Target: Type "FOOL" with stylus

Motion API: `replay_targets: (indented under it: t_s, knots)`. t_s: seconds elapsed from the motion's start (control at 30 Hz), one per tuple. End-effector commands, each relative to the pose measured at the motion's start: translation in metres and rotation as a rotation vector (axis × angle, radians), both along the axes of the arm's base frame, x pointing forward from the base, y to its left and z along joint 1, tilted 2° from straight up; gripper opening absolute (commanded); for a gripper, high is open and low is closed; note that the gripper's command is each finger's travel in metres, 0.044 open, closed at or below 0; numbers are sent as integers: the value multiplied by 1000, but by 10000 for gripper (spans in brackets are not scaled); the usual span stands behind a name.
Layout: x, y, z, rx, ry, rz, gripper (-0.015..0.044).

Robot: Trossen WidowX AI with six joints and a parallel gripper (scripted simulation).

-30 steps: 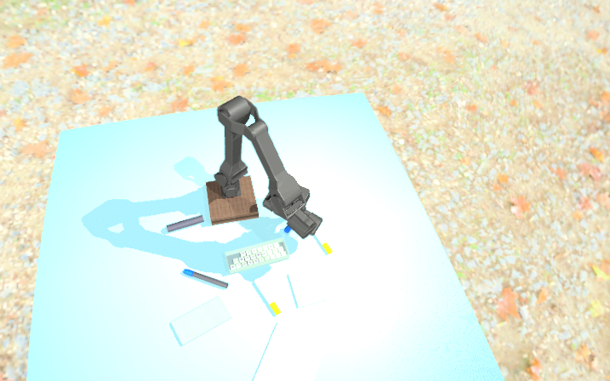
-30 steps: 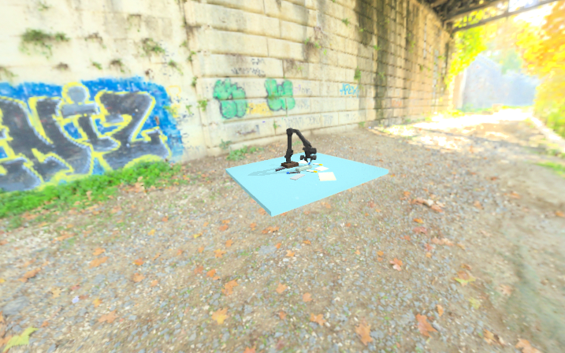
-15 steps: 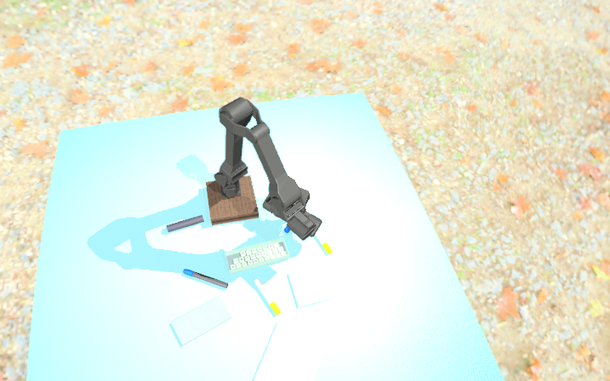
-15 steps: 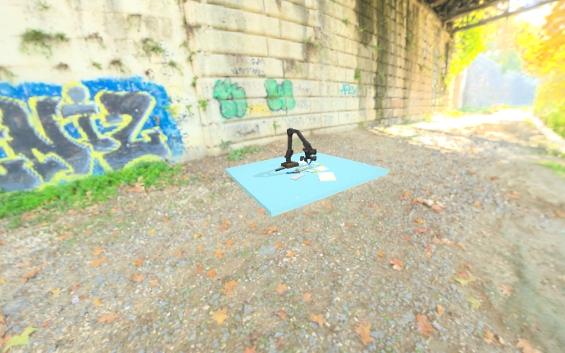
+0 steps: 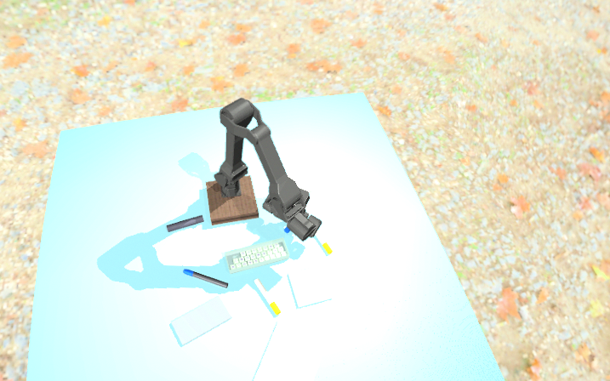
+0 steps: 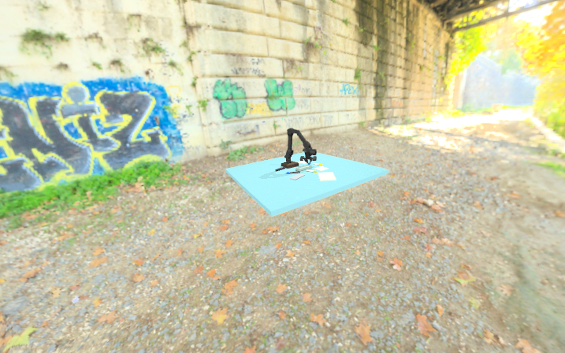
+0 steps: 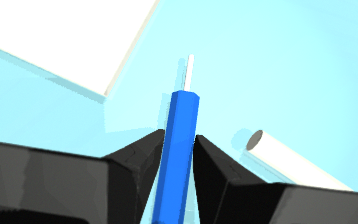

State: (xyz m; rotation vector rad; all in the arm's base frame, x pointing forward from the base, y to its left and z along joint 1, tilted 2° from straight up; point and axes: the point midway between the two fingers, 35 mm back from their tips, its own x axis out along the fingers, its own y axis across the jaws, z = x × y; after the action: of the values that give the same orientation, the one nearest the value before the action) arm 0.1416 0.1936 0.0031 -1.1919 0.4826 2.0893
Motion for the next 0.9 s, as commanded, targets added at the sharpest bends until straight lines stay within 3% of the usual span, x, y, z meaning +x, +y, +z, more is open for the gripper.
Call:
replay_targets:
  t_s: [0.0, 0.13, 0.33, 0.6, 0.87]
  knots:
    - [0, 0, 0, 0, -1, 0, 25]
    - [0, 0, 0, 0, -1, 0, 0]
    - [1, 0, 6, 0, -1, 0, 0]
    - [1, -1, 49, 0, 0, 0, 0]
    - [1, -1, 50, 0, 0, 0, 0]
